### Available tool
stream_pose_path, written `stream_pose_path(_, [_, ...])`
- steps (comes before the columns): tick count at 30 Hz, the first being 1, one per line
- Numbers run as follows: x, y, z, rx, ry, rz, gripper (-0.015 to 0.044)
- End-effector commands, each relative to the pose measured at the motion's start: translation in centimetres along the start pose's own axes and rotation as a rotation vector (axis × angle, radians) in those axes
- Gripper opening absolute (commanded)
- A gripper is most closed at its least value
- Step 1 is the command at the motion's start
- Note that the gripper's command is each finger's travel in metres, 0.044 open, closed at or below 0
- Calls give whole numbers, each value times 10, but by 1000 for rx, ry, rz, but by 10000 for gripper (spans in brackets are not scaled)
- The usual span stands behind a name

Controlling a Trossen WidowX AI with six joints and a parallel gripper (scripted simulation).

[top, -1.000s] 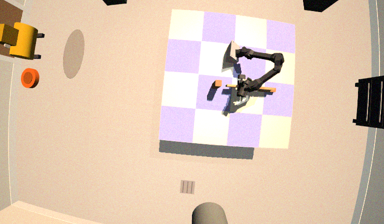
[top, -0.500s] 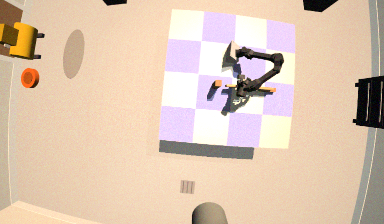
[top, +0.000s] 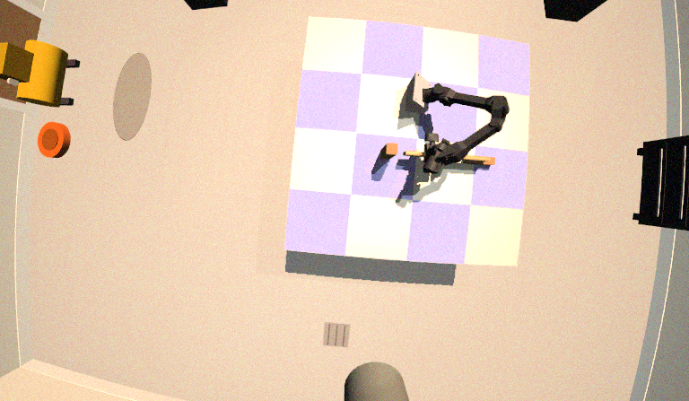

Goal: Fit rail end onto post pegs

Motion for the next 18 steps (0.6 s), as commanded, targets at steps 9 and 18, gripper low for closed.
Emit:
stream_pose_path(9, [3, -5, -1, 1, -10, 2, 0])
stream_pose_path(18, [2, -8, -1, 1, -10, 3, 0])
Point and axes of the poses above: the point midway between the two fingers, 35 mm back from their tips, its own x axis back along the fingers, its own z axis across the jaws, y = z × x, the point moved 2 cm from there along x, back along the fingers, and after that the axes turned 2 degrees about x, right-handed, at the moved point
